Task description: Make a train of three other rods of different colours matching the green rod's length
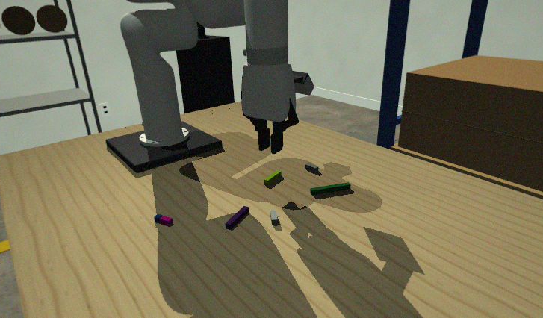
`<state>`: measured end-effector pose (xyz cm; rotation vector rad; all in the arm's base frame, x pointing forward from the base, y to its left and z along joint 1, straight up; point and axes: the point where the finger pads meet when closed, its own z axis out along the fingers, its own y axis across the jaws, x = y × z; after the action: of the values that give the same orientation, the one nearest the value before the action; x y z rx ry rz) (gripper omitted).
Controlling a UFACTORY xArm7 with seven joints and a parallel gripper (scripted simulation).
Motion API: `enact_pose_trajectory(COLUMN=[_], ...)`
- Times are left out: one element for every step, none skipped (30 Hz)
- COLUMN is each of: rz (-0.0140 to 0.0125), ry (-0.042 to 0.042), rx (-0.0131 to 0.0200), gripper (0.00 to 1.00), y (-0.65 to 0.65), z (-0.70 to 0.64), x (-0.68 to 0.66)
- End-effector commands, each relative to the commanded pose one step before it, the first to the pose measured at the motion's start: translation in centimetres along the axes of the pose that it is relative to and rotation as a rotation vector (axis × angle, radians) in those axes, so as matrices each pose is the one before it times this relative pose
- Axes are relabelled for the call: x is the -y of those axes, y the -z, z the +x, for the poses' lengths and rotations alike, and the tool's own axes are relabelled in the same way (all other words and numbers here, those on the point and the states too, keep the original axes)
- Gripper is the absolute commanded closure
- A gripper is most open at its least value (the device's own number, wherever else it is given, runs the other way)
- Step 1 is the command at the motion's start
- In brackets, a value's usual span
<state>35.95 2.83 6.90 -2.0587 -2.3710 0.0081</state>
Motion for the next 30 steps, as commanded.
enact_pose_trajectory(rz=[-0.00362,0.00001,0.0,0.0,0.00001,0.00002,0.00002,0.00003,0.00003,0.00004,0.00004,0.00004,0.00001,0.0,0.0,0.0,0.0,0.0,0.0,0.0,0.0,0.0,0.0,0.0,0.0,0.0,0.0,0.0,0.0,0.0], ry=[-0.00003,-0.00001,0.0,0.0,-0.00002,-0.00002,-0.00003,-0.00003,-0.00003,-0.00004,-0.00004,-0.00005,-0.00001,0.0,0.0,0.0,0.0,0.0,0.0,0.0,0.0,0.0,0.0,0.0,0.0,0.0,0.0,0.0,0.0,0.0], rx=[0.00061,0.00003,0.0,0.0,0.00004,0.00005,0.00006,0.00008,0.00009,0.0001,0.00011,0.00012,0.00003,0.0,0.0,0.0,0.0,0.00001,0.0,0.0,0.0,0.0,0.0,0.0,0.0,0.0,0.00001,0.0,0.0,0.00001], gripper=[0.76,0.76,0.76,0.76,0.76,0.76,0.76,0.76,0.76,0.76,0.76,0.76,0.76,0.76,0.76,0.76,0.76,0.76,0.76,0.76,0.76,0.76,0.76,0.76,0.76,0.76,0.76,0.76,0.76,0.76], y=[0.089,-0.018,0.0,0.0,-0.025,-0.032,-0.039,-0.047,-0.055,-0.063,-0.072,-0.08,-0.087,-0.095,-0.103,-0.11,-0.117,-0.124,-0.131,0.0,0.0,-0.137,-0.142,-0.147,-0.151,-0.155,-0.158,-0.16,-0.161,-0.162], z=[-0.016,0.0,0.0,0.0,0.0,0.0,0.0,0.0,0.001,0.001,0.001,0.001,0.001,0.001,0.001,0.001,0.002,0.001,0.002,0.0,0.0,0.002,0.002,0.002,0.002,0.002,0.002,0.002,0.002,0.002], x=[-0.14,0.0,0.0,0.0,0.0,0.0,-0.001,-0.001,-0.001,-0.001,0.0,0.0,-0.001,-0.001,-0.001,-0.001,-0.001,-0.002,-0.001,0.0,0.0,-0.001,-0.002,-0.002,-0.001,-0.001,-0.002,-0.001,-0.001,-0.002])
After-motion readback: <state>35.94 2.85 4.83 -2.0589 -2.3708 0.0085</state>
